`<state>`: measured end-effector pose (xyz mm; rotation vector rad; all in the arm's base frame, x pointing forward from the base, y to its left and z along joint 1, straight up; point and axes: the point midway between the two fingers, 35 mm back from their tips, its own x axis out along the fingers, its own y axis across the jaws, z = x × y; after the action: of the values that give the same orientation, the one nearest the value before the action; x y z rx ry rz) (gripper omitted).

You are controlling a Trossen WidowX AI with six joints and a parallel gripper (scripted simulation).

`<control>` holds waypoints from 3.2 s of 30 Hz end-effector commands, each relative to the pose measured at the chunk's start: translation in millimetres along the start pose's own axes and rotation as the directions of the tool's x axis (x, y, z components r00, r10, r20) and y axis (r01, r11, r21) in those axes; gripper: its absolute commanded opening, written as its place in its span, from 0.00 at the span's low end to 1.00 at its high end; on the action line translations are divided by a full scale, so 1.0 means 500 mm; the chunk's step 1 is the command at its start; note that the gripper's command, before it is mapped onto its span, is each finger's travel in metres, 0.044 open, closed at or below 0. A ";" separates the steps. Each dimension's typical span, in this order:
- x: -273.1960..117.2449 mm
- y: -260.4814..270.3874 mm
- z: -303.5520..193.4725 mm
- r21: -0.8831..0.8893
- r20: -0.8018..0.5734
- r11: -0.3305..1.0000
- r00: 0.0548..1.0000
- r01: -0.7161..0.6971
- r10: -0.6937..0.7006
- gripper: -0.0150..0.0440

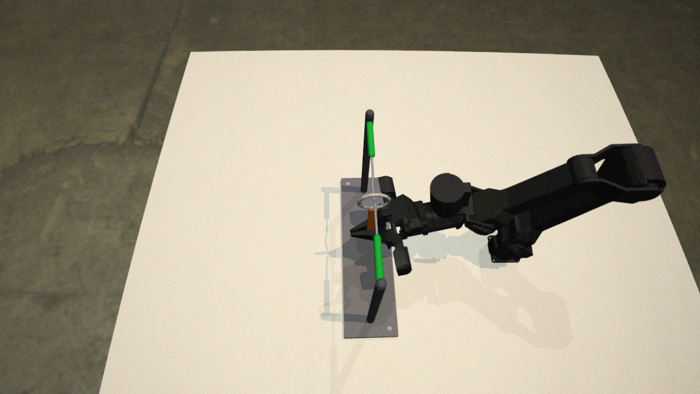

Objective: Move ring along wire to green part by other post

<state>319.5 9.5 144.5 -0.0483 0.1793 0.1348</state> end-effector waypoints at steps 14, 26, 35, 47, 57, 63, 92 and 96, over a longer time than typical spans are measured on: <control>0.004 0.089 0.012 0.229 0.018 0.973 1.000 -0.018 0.015 0.00; 0.005 0.101 0.018 0.212 0.015 0.977 1.000 -0.013 0.010 0.00; 0.005 0.100 0.017 0.115 0.004 0.993 1.000 0.000 0.000 0.00; 0.006 0.109 0.017 0.055 -0.003 0.998 1.000 0.006 -0.006 0.00; 0.008 0.125 0.018 0.043 -0.004 0.999 1.000 0.006 -0.006 0.00; 0.009 0.137 0.018 0.042 -0.005 0.999 1.000 0.005 -0.005 0.00; 0.018 0.174 -0.004 0.044 -0.005 0.999 1.000 0.002 -0.002 0.00; 0.019 0.175 -0.012 0.044 -0.005 0.999 1.000 0.002 -0.002 0.00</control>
<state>316.8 98.0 139.5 -0.0077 0.1810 0.1347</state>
